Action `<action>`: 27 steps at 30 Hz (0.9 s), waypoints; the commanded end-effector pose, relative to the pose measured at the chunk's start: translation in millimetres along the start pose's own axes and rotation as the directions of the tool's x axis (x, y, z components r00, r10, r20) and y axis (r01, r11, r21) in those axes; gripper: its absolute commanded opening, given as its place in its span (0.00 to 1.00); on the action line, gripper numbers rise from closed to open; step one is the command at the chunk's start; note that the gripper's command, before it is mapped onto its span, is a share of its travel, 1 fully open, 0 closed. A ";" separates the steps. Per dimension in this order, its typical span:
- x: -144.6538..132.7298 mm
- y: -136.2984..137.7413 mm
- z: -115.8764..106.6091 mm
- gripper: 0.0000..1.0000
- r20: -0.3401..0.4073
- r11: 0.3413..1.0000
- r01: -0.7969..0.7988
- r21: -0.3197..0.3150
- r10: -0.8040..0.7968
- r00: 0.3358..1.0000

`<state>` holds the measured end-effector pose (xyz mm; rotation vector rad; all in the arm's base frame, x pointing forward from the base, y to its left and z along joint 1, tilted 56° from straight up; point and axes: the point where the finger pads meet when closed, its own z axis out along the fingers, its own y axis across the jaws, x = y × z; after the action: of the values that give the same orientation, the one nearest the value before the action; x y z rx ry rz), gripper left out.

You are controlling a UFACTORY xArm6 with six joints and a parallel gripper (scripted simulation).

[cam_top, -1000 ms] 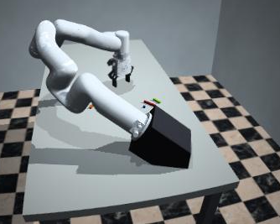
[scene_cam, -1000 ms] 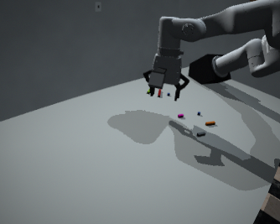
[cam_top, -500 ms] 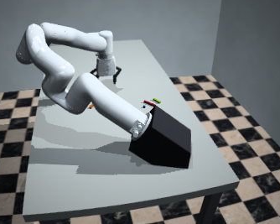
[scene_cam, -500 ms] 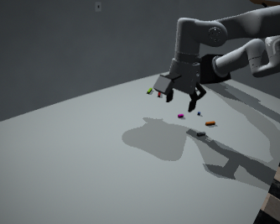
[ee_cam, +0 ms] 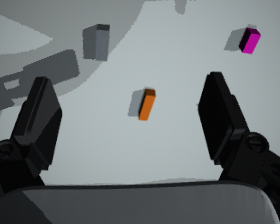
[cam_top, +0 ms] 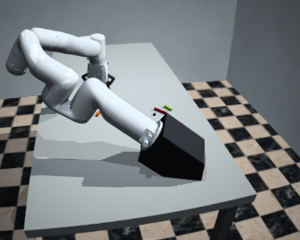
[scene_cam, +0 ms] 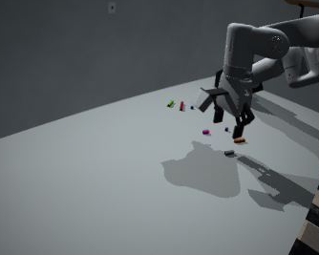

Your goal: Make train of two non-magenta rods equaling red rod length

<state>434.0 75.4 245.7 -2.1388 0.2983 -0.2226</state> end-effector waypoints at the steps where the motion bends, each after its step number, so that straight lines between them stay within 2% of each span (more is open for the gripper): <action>1: -9.0 -17.6 -1.9 1.00 -0.007 0.993 -0.115 -0.015 0.115 0.993; 8: -12.0 -22.4 -1.9 1.00 -0.007 0.989 -0.145 -0.013 0.145 0.989; 9: -12.0 -22.4 -1.9 0.24 -0.007 0.989 -0.145 -0.013 0.145 0.989; 27: -12.0 -22.4 -1.9 0.24 -0.007 0.989 -0.145 -0.013 0.145 0.989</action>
<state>424.4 90.0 264.1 -2.1196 0.4582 -0.1394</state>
